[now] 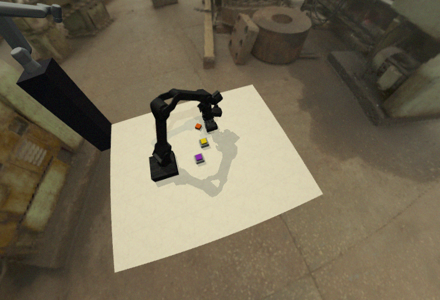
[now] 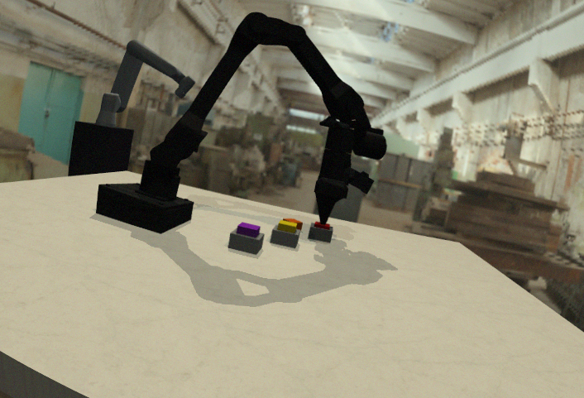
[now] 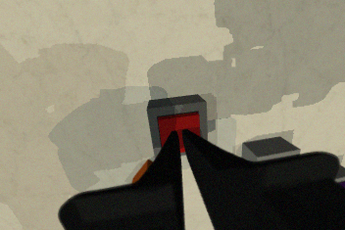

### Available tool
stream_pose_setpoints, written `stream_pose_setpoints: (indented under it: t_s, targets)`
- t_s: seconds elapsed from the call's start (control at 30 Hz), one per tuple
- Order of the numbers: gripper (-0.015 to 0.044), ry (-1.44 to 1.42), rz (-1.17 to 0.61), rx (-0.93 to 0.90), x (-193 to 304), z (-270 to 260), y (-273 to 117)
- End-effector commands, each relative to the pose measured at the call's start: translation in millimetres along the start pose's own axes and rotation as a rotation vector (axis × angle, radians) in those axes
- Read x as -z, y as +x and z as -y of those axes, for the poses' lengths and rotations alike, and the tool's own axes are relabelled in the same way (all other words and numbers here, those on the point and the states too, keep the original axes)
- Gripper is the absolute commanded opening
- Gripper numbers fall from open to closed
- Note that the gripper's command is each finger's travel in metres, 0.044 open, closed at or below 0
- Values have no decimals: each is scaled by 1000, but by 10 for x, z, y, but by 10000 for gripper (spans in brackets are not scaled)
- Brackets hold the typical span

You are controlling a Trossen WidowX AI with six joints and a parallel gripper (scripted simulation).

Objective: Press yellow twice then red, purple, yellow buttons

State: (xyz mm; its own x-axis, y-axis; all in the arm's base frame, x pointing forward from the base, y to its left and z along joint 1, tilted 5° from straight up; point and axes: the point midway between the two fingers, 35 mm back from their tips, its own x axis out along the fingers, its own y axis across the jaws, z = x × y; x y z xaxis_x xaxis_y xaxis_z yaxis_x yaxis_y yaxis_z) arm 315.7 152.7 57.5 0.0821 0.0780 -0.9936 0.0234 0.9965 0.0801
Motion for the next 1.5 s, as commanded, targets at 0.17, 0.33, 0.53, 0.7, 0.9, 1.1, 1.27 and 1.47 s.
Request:
stream_pose_setpoints:
  t_s: [0.17, 0.33, 0.53, 0.7, 0.9, 1.1, 1.27, 1.47]
  targets:
    - [20, 7, -1, 4, 5, 6, 10]
    - [20, 3, -1, 1, -1, 0, -102]
    - [20, 7, -1, 4, 3, 4, -329]
    - [20, 7, 0, 4, -8, -2, -844]
    - [20, 7, -1, 4, 5, 33, -951]
    - [20, 6, -6, 16, 296, 959, -1047]
    - [20, 6, -9, 20, 790, 1596, -1033]
    - [20, 6, -10, 20, 1198, 1888, -958]
